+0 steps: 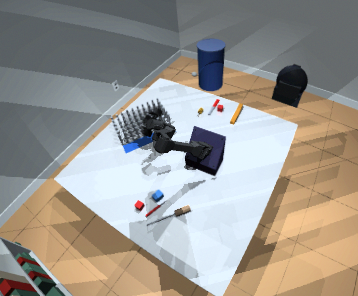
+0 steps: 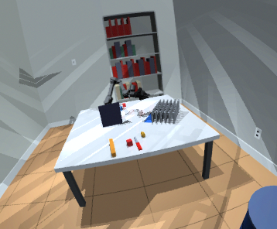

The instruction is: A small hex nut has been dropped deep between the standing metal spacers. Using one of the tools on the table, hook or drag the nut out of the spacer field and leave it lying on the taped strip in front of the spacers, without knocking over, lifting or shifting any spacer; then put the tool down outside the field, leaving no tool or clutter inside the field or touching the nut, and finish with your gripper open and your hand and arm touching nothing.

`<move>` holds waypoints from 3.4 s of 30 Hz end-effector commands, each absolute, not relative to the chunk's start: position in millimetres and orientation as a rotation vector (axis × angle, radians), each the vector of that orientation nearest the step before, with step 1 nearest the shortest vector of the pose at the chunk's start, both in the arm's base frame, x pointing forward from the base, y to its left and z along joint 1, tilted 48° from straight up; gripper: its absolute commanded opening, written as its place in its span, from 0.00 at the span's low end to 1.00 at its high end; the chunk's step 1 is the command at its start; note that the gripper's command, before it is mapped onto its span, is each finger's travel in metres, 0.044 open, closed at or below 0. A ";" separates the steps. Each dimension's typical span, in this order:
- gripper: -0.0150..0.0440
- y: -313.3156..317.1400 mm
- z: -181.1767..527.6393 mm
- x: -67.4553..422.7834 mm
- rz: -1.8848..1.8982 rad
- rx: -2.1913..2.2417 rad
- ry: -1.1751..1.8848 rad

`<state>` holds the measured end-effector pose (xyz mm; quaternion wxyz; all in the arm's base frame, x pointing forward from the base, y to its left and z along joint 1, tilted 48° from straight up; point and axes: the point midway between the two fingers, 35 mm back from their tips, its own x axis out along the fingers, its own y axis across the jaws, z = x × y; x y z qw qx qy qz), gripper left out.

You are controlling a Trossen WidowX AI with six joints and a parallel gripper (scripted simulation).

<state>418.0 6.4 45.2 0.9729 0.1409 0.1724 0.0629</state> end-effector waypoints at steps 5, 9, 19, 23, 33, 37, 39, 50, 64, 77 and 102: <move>1.00 7.8 -10.7 387.9 0.156 0.363 0.493; 1.00 7.8 -10.7 387.9 0.156 0.363 0.493; 1.00 7.8 -10.7 387.9 0.156 0.363 0.493; 1.00 7.8 -10.7 387.9 0.156 0.363 0.493; 1.00 7.8 -10.7 387.9 0.156 0.363 0.493; 1.00 11.8 -8.8 389.0 0.165 0.346 0.492; 1.00 23.7 -3.0 391.8 0.194 0.295 0.489; 1.00 152.1 85.4 396.1 0.458 -0.202 0.357; 1.00 283.3 222.8 289.2 0.735 -0.767 0.030; 1.00 309.1 284.3 144.8 0.947 -1.289 -0.352; 1.00 214.9 282.5 -58.8 0.943 -2.055 -1.814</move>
